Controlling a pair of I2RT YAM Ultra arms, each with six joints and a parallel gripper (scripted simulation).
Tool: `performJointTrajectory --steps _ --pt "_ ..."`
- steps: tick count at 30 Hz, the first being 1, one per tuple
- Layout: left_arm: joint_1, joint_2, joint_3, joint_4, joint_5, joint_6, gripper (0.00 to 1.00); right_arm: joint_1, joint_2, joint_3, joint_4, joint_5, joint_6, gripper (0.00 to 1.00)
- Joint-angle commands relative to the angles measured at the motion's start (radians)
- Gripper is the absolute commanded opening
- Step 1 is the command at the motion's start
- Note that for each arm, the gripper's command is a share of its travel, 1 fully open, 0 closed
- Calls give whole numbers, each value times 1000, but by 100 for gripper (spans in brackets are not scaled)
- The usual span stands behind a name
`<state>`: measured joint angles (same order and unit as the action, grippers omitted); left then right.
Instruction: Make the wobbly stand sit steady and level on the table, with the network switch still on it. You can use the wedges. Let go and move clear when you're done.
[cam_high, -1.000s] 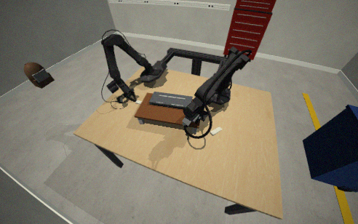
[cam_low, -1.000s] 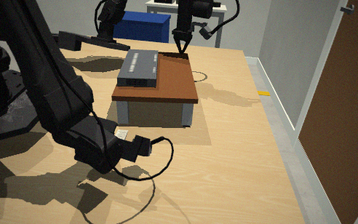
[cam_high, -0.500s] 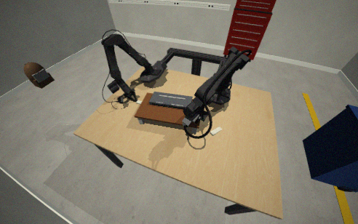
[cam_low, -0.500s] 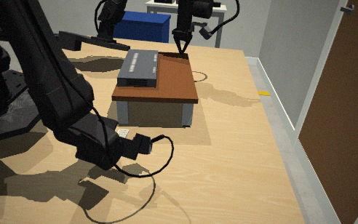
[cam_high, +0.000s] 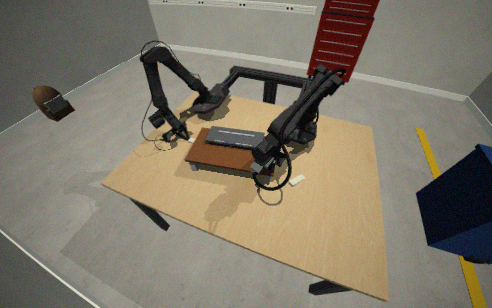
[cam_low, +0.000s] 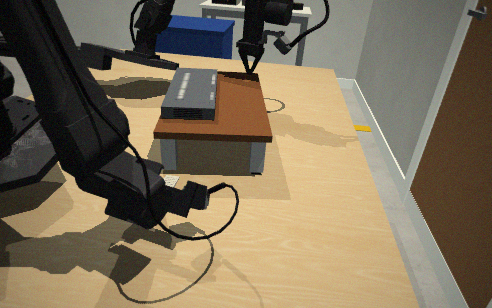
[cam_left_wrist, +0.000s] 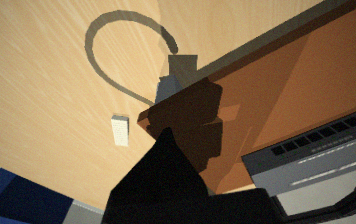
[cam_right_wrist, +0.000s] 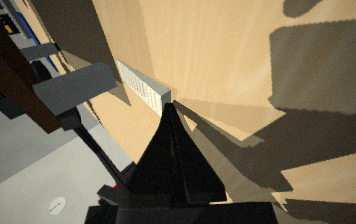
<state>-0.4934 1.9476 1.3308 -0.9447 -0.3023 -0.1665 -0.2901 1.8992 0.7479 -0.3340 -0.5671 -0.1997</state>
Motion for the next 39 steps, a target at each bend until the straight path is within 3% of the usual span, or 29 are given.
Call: performJointTrajectory --steps 1,39 --pt "-6 7 17 24 -1 6 0 15 -1 -25 29 -5 14 0" --pt "-6 7 17 24 -1 6 0 71 -34 -76 106 2 81 0"
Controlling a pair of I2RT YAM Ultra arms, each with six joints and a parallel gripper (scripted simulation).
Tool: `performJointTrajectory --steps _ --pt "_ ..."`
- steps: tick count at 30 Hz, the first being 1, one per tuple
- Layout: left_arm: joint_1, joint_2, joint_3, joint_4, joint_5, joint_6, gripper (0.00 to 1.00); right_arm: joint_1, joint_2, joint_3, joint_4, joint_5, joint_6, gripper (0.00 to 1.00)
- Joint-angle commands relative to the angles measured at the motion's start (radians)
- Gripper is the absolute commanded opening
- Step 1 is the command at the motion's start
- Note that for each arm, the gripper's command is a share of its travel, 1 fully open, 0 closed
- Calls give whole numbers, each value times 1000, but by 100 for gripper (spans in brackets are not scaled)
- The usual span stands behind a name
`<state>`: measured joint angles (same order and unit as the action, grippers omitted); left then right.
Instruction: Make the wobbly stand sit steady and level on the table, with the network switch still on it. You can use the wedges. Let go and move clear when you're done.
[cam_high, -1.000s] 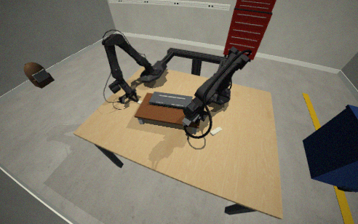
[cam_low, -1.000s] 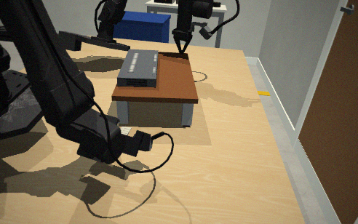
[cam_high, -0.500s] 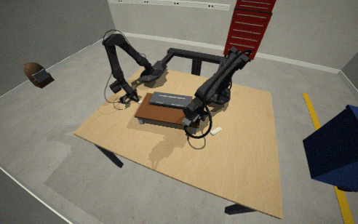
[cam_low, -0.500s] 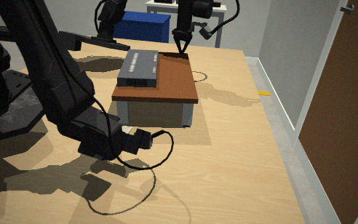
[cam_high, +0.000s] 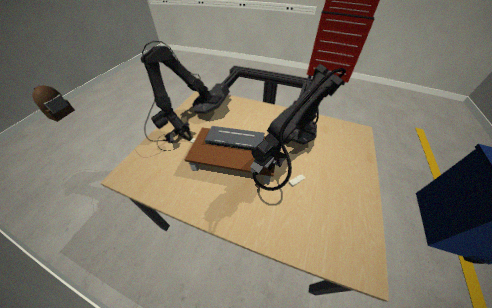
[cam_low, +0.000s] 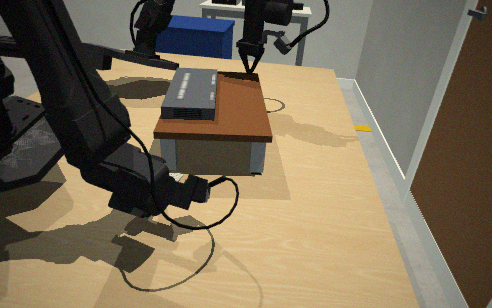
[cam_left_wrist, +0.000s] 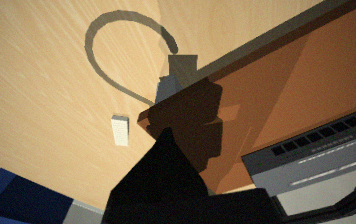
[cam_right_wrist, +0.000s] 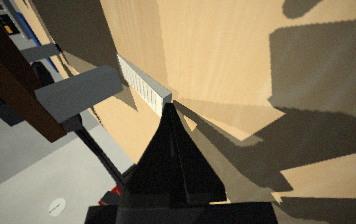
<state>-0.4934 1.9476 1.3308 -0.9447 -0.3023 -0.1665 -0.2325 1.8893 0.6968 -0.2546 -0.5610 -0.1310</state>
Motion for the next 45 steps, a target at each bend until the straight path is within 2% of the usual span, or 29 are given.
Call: performJointTrajectory --steps 1,45 --pt "-6 7 17 24 -1 6 0 15 -28 -17 29 -4 14 0" --pt "-6 7 17 24 -1 6 0 83 -28 -70 115 7 93 0"
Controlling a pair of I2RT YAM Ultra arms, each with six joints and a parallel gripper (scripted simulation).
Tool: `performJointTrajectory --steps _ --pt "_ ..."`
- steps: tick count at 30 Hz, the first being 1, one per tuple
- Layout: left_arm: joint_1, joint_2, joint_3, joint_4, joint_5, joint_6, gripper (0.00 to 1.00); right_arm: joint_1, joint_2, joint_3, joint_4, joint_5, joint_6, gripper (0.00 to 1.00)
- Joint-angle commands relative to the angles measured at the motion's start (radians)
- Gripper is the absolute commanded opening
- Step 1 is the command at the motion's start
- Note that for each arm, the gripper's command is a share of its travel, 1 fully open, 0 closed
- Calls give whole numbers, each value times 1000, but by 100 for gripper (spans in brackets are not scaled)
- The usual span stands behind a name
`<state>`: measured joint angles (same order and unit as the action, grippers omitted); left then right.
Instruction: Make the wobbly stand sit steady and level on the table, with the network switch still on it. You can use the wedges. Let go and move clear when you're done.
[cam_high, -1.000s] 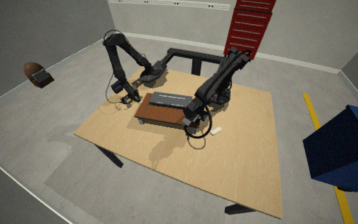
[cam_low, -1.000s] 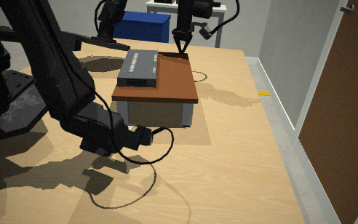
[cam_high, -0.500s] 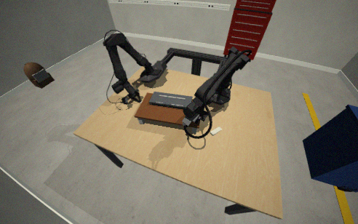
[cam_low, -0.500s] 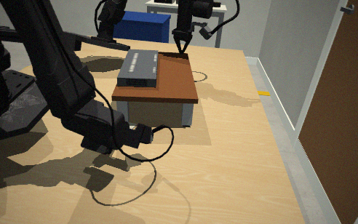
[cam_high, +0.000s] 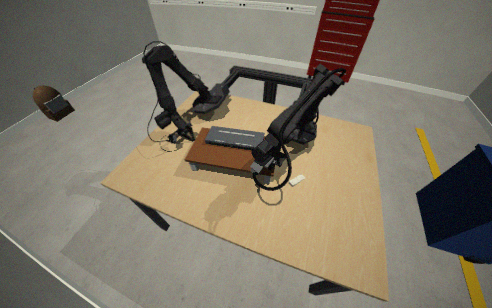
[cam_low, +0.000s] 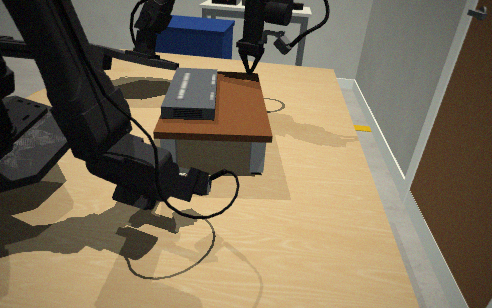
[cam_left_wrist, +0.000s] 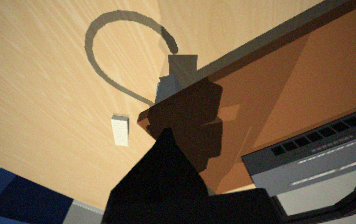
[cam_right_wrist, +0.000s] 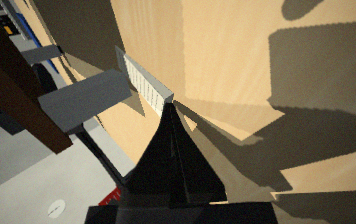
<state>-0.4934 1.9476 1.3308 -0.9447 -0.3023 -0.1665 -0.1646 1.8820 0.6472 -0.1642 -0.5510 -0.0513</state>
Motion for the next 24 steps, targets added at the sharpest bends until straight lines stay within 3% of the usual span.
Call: performJointTrajectory --steps 1,24 --pt "-6 7 17 24 -1 6 0 16 -23 -22 27 1 15 0" --pt "-6 7 17 24 -1 6 0 54 -1 -45 75 9 60 0"
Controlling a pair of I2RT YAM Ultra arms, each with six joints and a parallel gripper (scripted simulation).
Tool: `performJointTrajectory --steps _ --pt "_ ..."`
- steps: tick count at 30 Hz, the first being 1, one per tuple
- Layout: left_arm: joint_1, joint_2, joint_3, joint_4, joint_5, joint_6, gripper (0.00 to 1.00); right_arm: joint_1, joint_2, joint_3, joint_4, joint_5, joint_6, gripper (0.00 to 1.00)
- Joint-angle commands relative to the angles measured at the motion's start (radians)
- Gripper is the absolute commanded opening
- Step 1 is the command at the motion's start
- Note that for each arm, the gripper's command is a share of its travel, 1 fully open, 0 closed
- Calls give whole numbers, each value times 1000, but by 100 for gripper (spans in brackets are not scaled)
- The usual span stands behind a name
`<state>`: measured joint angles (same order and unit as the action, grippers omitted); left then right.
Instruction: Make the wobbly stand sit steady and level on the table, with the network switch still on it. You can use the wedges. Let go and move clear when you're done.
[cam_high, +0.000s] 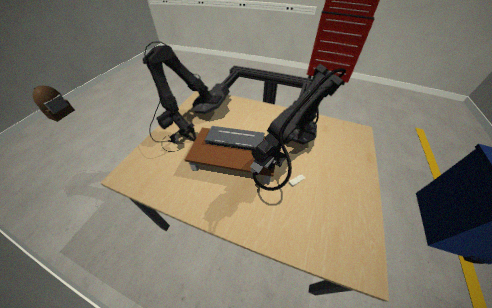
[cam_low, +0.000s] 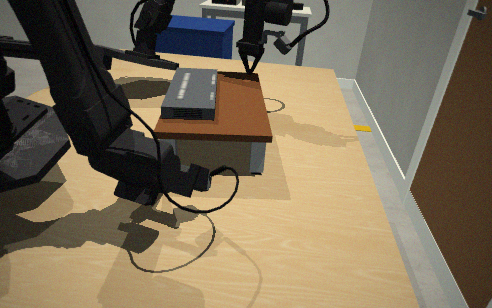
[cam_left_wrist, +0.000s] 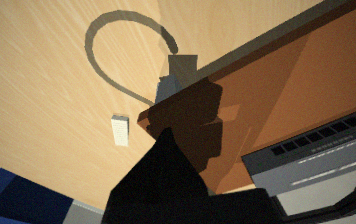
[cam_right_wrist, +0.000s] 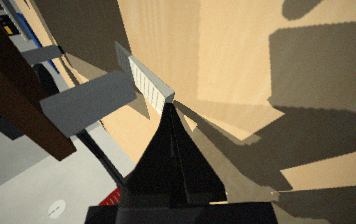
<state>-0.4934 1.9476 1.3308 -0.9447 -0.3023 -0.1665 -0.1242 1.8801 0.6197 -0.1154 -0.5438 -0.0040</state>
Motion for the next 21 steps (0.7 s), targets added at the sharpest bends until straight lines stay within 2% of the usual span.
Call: performJointTrajectory --steps 1,21 --pt "-6 7 17 24 -1 6 0 16 1 -23 29 -1 15 0" --pt "-6 7 17 24 -1 6 0 50 24 -38 69 6 54 0"
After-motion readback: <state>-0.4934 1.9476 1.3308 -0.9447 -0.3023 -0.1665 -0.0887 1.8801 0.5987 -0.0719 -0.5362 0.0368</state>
